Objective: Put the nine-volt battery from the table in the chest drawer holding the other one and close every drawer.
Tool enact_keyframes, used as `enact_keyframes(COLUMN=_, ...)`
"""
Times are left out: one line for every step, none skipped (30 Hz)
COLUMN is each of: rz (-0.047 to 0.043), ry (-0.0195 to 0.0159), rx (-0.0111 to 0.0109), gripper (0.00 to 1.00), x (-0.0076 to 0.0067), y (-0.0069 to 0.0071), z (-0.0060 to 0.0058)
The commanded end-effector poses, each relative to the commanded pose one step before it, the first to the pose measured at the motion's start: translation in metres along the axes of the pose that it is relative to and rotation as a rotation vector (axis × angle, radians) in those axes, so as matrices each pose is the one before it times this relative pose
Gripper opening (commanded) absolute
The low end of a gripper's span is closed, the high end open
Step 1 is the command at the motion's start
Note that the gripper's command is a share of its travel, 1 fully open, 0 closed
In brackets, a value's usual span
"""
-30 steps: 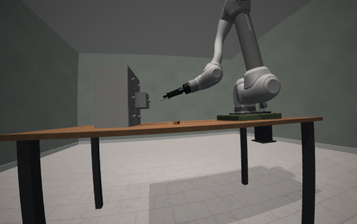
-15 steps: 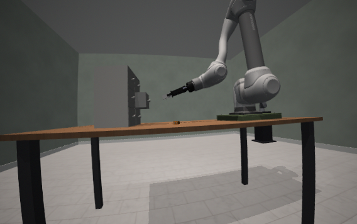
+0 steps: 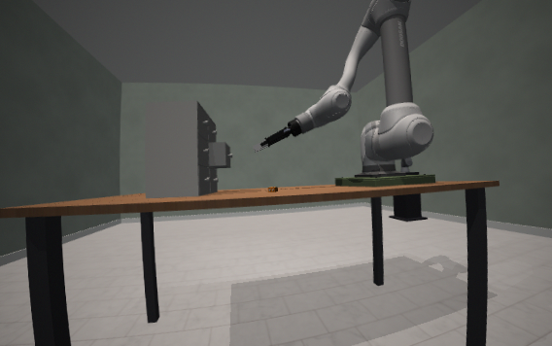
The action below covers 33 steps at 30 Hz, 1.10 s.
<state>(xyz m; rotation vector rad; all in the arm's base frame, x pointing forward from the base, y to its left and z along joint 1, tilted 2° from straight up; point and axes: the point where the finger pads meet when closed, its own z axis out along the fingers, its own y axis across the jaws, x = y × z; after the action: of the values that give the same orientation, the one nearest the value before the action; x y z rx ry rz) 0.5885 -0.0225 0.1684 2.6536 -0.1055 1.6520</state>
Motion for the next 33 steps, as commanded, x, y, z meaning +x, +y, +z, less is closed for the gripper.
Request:
enact_keyframes(rz=0.00115, ry=-0.11649, rx=0.00626, gripper=0.2, x=0.00376, y=-0.00101, z=-0.01089)
enact_keyframes(rz=0.00017, ry=-0.02343, rx=0.00131, gripper=0.2, x=0.00044, y=-0.00042, z=-0.00268)
enact_keyframes(rz=0.0001, ry=-0.01908, rx=0.00091, gripper=0.2, x=0.00028, y=-0.0003, z=-0.00212)
enact_keyframes(rz=-0.00031, ry=-0.01848, rx=-0.00348, gripper=0.2, x=0.00055, y=0.0011, z=-0.00242)
enact_keyframes(rz=0.00038, ry=-0.00897, rx=0.00476, gripper=0.2, x=-0.00023, y=-0.00153, z=-0.00081)
enact_keyframes(rz=0.0, ry=0.0, rx=0.0, gripper=0.2, x=0.0, y=0.0, z=0.0)
enact_keyframes(rz=0.0, ry=0.0, rx=0.0, gripper=0.2, x=0.0, y=0.0, z=0.0)
enact_keyframes(rz=0.00022, ry=-0.0092, rx=0.00287, gripper=0.2, x=-0.0002, y=-0.00093, z=-0.00089)
enact_keyframes(rz=0.00007, ry=-0.00914, rx=0.00078, gripper=0.2, x=-0.00007, y=-0.00026, z=-0.00098)
enact_keyframes(rz=-0.00007, ry=-0.00874, rx=-0.00146, gripper=0.2, x=0.00015, y=0.00046, z=-0.00107)
enact_keyframes(rz=-0.00018, ry=-0.00797, rx=-0.00378, gripper=0.2, x=0.00048, y=0.0012, z=-0.00116)
enact_keyframes(rz=-0.00012, ry=-0.00594, rx=-0.00192, gripper=0.2, x=0.00056, y=0.00061, z=-0.00093)
enact_keyframes(rz=0.00009, ry=-0.00439, rx=0.0037, gripper=0.2, x=0.00007, y=-0.00119, z=-0.00046)
enact_keyframes(rz=0.00007, ry=-0.00474, rx=0.00294, gripper=0.2, x=-0.00001, y=-0.00094, z=-0.00049)
enact_keyframes(rz=0.00005, ry=-0.005, rx=0.00211, gripper=0.2, x=-0.00007, y=-0.00068, z=-0.00051)
enact_keyframes(rz=0.00004, ry=-0.00516, rx=0.00122, gripper=0.2, x=-0.0001, y=-0.0004, z=-0.00053)
enact_keyframes(rz=0.00003, ry=-0.00521, rx=0.0003, gripper=0.2, x=-0.0001, y=-0.0001, z=-0.00055)
enact_keyframes(rz=0.00002, ry=-0.00515, rx=-0.00064, gripper=0.2, x=-0.00007, y=0.0002, z=-0.00058)
enact_keyframes(rz=0.00001, ry=-0.00499, rx=-0.00157, gripper=0.2, x=-0.00001, y=0.0005, z=-0.0006)
enact_keyframes(rz=0.00001, ry=-0.00471, rx=-0.00247, gripper=0.2, x=0.00008, y=0.00079, z=-0.00061)
enact_keyframes(rz=0.00002, ry=-0.00433, rx=-0.00333, gripper=0.2, x=0.0002, y=0.00106, z=-0.00063)
enact_keyframes(rz=0.00001, ry=-0.00397, rx=-0.00349, gripper=0.2, x=0.00038, y=0.00112, z=-0.00066)
enact_keyframes(rz=0.0, ry=0.0, rx=0.0, gripper=0.2, x=0.0, y=0.0, z=0.0)
enact_keyframes(rz=0.0, ry=0.0, rx=0.0, gripper=0.2, x=0.0, y=0.0, z=0.0)
enact_keyframes(rz=-0.00019, ry=-0.00623, rx=0.00482, gripper=0.2, x=0.00076, y=-0.00155, z=-0.00088)
enact_keyframes(rz=-0.00012, ry=-0.00745, rx=0.00295, gripper=0.2, x=0.00033, y=-0.00095, z=-0.00091)
enact_keyframes(rz=-0.00002, ry=-0.00838, rx=0.00094, gripper=0.2, x=0.0, y=-0.00031, z=-0.00095)
enact_keyframes(rz=0.00009, ry=-0.00899, rx=-0.00115, gripper=0.2, x=-0.00025, y=0.00036, z=-0.00098)
enact_keyframes(rz=0.00022, ry=-0.00927, rx=-0.00326, gripper=0.2, x=-0.0004, y=0.00104, z=-0.00101)
enact_keyframes(rz=0.00027, ry=-0.01039, rx=-0.00391, gripper=0.2, x=-0.00034, y=0.00125, z=-0.00116)
enact_keyframes(rz=-0.00026, ry=-0.02035, rx=0.00322, gripper=0.2, x=0.00021, y=-0.00103, z=-0.00232)
enact_keyframes(rz=0.00026, ry=-0.02117, rx=-0.00249, gripper=0.2, x=-0.00031, y=0.00079, z=-0.00251)
enact_keyframes(rz=-0.00003, ry=-0.03659, rx=0.0003, gripper=0.2, x=-0.00024, y=-0.0001, z=-0.00418)
